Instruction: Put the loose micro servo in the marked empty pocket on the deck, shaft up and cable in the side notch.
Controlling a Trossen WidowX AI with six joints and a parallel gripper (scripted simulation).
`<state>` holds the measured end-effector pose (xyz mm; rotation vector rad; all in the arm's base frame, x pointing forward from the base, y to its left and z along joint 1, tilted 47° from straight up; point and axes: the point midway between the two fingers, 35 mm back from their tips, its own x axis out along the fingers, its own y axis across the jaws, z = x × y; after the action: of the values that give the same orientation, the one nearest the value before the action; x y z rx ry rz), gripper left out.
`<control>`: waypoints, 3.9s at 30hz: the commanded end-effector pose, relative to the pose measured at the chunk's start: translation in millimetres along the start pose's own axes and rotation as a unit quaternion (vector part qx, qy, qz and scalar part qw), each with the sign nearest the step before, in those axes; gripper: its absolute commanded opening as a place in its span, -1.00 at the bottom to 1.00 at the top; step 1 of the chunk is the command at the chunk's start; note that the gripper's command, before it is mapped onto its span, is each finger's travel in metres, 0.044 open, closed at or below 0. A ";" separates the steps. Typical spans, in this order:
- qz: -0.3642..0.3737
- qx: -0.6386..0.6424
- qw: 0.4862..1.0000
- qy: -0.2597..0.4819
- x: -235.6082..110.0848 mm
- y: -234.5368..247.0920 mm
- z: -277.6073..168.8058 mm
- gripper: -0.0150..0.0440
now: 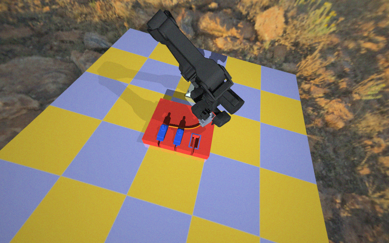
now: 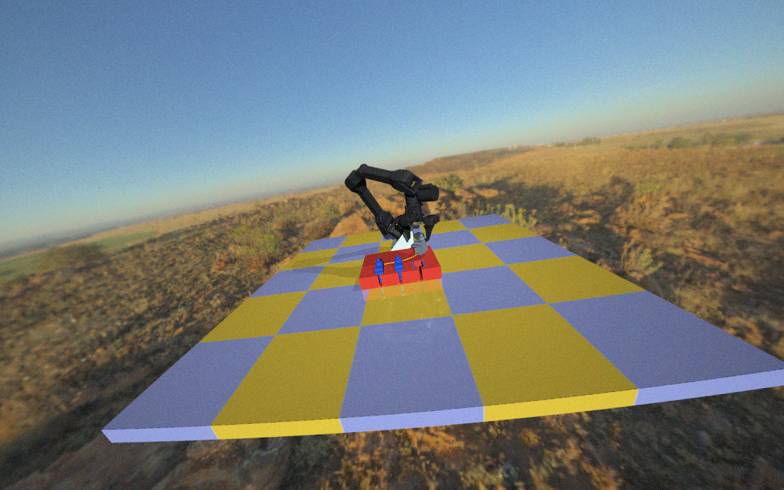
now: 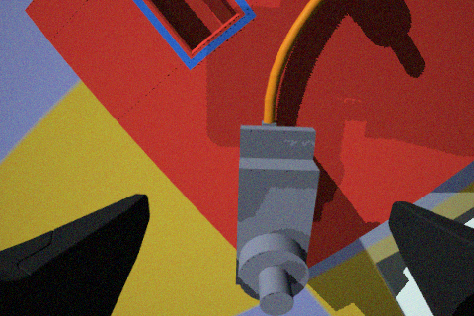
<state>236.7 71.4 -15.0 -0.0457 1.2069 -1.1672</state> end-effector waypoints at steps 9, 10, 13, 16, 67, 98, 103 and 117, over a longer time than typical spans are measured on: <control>-0.004 -0.003 1.000 -0.002 17.2 -2.2 0.1 0.91; -0.004 -0.003 1.000 -0.002 17.2 -2.2 0.1 0.82; -0.004 -0.003 1.000 -0.002 17.2 -2.2 0.1 0.56; -0.004 -0.003 1.000 -0.002 17.2 -2.2 0.1 0.29; -0.004 -0.004 1.000 -0.001 -12.9 -13.3 13.7 -0.49; -0.004 -0.299 0.954 0.000 -13.1 -9.0 18.8 -0.49; -0.004 -0.299 0.954 -0.001 -13.2 3.2 33.6 -0.49; -0.004 -0.298 0.955 -0.002 -13.4 37.4 75.6 -0.49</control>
<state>303.5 58.8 3.2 -0.5050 1.5291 -0.7784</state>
